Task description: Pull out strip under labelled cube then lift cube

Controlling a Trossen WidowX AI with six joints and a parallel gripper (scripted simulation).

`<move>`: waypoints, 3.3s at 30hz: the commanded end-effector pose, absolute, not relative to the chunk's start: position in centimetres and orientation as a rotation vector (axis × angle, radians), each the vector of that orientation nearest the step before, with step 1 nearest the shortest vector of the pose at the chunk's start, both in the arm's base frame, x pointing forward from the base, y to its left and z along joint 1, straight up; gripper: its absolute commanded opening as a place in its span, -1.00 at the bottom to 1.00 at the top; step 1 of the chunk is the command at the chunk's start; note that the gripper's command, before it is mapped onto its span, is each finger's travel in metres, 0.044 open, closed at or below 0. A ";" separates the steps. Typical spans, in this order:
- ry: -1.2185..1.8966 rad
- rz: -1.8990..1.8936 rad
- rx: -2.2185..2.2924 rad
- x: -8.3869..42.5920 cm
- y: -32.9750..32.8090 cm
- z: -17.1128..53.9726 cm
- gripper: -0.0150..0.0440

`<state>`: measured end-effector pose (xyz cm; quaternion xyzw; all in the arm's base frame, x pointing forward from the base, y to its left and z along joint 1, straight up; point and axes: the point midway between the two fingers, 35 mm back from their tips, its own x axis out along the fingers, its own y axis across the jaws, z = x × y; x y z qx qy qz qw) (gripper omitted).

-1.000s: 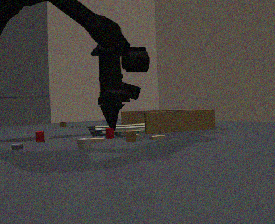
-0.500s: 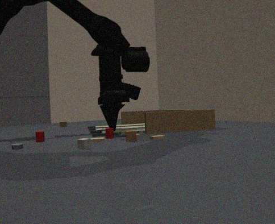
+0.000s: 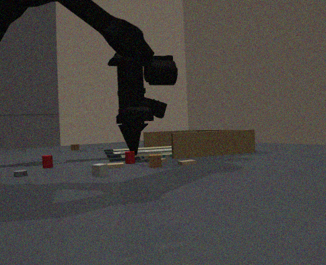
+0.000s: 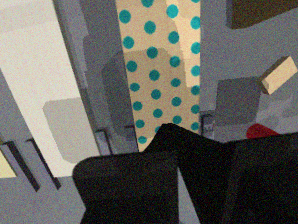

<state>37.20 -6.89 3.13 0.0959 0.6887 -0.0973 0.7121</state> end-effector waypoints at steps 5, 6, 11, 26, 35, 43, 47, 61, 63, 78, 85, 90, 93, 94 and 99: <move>1.532 -0.218 0.213 37.2 -6.9 2.8 -0.49; 1.532 -0.218 0.213 37.2 -6.9 2.8 -0.49; 1.532 -0.218 0.213 37.2 -6.9 2.7 -0.49; 1.532 -0.218 0.213 37.3 -6.9 2.6 -0.49; 1.533 -0.218 0.213 36.5 -6.7 2.5 -0.49; 1.534 -0.218 0.213 35.3 -6.4 2.4 -0.49; 1.534 -0.218 0.213 34.7 -6.3 2.4 -0.49; 1.536 -0.218 0.213 32.6 -5.7 2.2 -0.49; 1.536 -0.218 0.213 32.4 -5.7 2.2 -0.49; 1.537 -0.217 0.213 30.1 -5.1 2.0 -0.49; 1.538 -0.217 0.213 29.1 -4.9 2.0 -0.49; 1.539 -0.217 0.213 28.4 -4.7 2.0 -0.49; 1.539 -0.217 0.213 28.0 -4.6 2.0 -0.49; 1.539 -0.217 0.213 27.8 -4.6 2.0 -0.49; 1.540 -0.217 0.213 27.1 -4.4 1.9 -0.49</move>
